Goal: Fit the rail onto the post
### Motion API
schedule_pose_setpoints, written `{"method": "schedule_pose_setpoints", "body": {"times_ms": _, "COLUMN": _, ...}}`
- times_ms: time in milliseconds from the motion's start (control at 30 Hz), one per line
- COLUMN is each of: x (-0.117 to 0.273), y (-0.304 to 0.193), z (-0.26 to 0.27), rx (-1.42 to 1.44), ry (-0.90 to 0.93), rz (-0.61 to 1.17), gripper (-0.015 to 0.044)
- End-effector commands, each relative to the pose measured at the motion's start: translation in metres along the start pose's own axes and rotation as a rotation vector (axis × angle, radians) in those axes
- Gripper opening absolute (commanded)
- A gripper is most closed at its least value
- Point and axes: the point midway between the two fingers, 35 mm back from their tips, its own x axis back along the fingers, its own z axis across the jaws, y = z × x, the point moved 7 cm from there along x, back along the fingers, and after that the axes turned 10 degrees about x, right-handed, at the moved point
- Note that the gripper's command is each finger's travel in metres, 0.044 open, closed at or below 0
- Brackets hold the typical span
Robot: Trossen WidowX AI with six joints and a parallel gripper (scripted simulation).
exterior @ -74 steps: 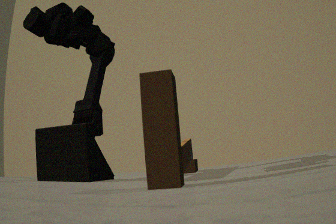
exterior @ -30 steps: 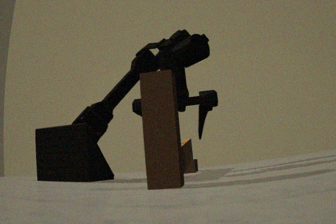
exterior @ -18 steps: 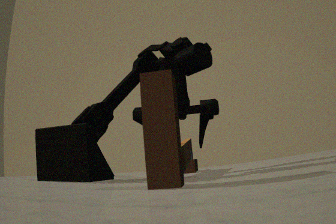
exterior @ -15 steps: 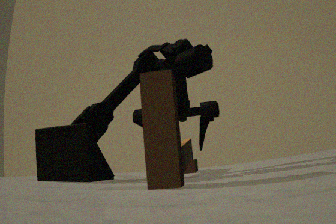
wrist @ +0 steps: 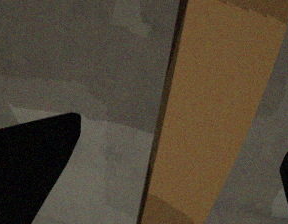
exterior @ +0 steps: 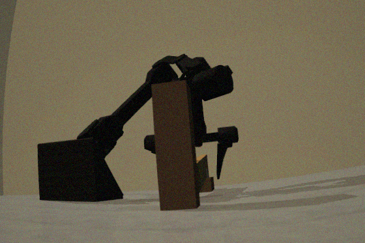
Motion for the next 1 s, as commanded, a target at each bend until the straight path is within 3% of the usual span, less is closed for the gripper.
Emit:
{"method": "schedule_pose_setpoints", "body": {"times_ms": 0, "x": -0.0078, "y": 0.0017, "z": 0.0024, "rx": -0.009, "ry": 0.002, "rz": -0.011, "gripper": 0.0440}}
{"method": "schedule_pose_setpoints", "body": {"times_ms": 167, "x": -0.0131, "y": 0.0023, "z": 0.0030, "rx": -0.009, "ry": 0.002, "rz": -0.012, "gripper": 0.0440}}
{"method": "schedule_pose_setpoints", "body": {"times_ms": 633, "x": -0.0131, "y": 0.0023, "z": 0.0030, "rx": -0.009, "ry": 0.002, "rz": -0.012, "gripper": 0.0072}}
{"method": "schedule_pose_setpoints", "body": {"times_ms": 967, "x": -0.0131, "y": 0.0023, "z": 0.0030, "rx": -0.009, "ry": 0.002, "rz": -0.012, "gripper": 0.0000}}
